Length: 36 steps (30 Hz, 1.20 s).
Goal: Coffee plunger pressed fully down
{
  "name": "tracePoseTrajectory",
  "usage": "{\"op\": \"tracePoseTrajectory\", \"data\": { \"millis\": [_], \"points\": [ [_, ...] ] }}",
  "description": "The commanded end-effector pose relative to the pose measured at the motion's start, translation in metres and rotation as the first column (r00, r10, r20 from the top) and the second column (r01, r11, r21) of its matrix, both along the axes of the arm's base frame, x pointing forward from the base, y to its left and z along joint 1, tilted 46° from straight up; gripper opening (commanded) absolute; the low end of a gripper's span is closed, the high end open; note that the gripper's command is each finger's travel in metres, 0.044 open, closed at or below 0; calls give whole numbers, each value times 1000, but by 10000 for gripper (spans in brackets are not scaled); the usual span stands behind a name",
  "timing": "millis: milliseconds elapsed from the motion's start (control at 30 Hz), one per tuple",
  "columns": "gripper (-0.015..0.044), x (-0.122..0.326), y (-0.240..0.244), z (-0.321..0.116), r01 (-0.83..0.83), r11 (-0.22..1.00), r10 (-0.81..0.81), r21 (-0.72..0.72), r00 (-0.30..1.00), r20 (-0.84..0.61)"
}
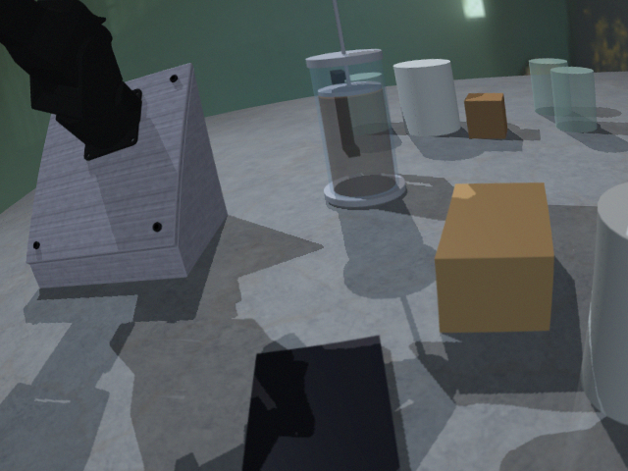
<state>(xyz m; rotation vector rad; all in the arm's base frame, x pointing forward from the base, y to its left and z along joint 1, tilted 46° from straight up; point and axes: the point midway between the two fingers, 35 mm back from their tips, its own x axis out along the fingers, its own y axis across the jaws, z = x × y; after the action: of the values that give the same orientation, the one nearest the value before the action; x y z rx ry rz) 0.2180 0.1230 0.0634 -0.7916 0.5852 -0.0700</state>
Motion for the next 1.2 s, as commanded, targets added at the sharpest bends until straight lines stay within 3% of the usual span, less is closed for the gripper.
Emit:
{"op": "tracePoseTrajectory", "data": {
  "millis": [0, 1167],
  "points": [
    [124, -3, -12, -15, 6, 1000, -6, -13, 999, -32],
    [124, 4, -49, -60, 2, 1000, -2, -15, 1000, -29]
  ]
}}
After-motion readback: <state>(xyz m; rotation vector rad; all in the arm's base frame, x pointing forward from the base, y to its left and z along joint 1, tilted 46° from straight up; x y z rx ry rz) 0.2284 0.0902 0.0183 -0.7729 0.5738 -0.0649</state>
